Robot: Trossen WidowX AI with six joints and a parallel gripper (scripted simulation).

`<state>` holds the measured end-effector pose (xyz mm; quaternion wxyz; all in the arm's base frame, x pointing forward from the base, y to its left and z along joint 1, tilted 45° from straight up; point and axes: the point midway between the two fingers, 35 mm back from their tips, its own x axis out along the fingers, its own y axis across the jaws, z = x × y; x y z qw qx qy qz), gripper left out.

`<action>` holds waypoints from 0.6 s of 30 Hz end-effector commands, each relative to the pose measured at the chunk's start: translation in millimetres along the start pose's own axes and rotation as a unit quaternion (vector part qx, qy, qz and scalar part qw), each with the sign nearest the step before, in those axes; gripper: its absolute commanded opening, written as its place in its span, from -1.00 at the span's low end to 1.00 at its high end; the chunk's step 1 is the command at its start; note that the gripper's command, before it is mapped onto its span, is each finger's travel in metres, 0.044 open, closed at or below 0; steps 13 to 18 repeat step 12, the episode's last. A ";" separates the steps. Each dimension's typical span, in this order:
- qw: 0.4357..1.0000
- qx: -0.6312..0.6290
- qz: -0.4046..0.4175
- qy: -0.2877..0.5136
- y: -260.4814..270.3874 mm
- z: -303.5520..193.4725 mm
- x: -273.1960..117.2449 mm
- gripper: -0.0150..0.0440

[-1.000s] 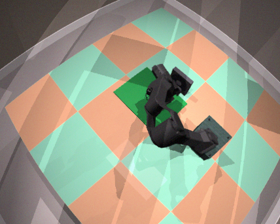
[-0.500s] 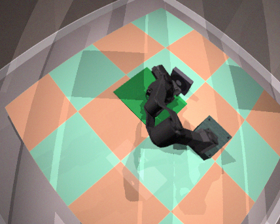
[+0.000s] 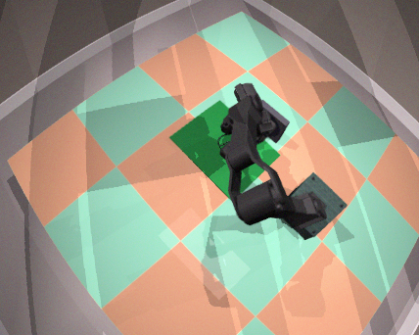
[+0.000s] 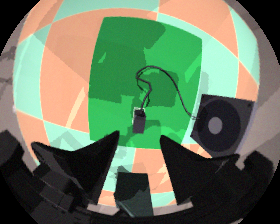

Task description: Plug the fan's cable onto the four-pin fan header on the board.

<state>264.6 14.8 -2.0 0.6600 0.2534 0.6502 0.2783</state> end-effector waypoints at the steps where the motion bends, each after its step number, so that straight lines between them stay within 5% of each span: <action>1: 1.000 -0.002 0.000 0.007 4.8 -8.6 -2.8 0.39; 10: 1.000 0.001 0.001 0.009 46.9 -104.6 -4.0 0.39; 18: 1.000 0.001 0.001 0.009 49.1 -111.9 -2.6 0.39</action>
